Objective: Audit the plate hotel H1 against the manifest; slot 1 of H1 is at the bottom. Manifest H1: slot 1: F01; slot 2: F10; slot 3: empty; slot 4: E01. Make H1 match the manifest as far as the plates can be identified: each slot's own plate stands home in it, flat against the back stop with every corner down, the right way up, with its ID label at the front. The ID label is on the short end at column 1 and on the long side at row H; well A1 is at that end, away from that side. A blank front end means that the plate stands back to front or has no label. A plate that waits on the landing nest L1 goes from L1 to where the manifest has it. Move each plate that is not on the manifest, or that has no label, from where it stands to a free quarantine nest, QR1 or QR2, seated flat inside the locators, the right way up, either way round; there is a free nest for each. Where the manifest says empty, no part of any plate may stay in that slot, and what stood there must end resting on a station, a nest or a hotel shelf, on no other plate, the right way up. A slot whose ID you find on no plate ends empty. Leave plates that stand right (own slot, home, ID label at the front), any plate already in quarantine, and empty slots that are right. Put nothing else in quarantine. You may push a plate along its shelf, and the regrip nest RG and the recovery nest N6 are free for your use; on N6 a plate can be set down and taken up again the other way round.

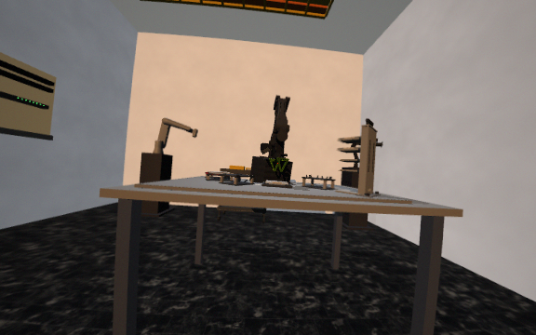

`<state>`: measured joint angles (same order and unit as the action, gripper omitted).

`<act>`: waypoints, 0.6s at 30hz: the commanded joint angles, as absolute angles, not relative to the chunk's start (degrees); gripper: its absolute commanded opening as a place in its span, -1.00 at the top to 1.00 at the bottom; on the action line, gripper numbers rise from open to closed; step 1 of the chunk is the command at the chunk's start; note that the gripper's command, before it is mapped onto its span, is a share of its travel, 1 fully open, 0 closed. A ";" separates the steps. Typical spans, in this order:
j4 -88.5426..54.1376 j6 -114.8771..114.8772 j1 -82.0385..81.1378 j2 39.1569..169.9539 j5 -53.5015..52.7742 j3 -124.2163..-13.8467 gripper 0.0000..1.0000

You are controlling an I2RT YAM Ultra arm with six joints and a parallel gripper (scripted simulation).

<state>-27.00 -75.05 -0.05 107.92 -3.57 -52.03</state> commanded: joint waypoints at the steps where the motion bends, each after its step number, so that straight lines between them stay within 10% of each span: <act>1: -27.35 -69.08 -0.02 107.46 -3.22 -52.18 -1.00; 18: -27.34 -51.89 -0.02 107.46 -3.22 -52.18 -1.00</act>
<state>-27.20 -56.75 -0.05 107.92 -3.57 -52.03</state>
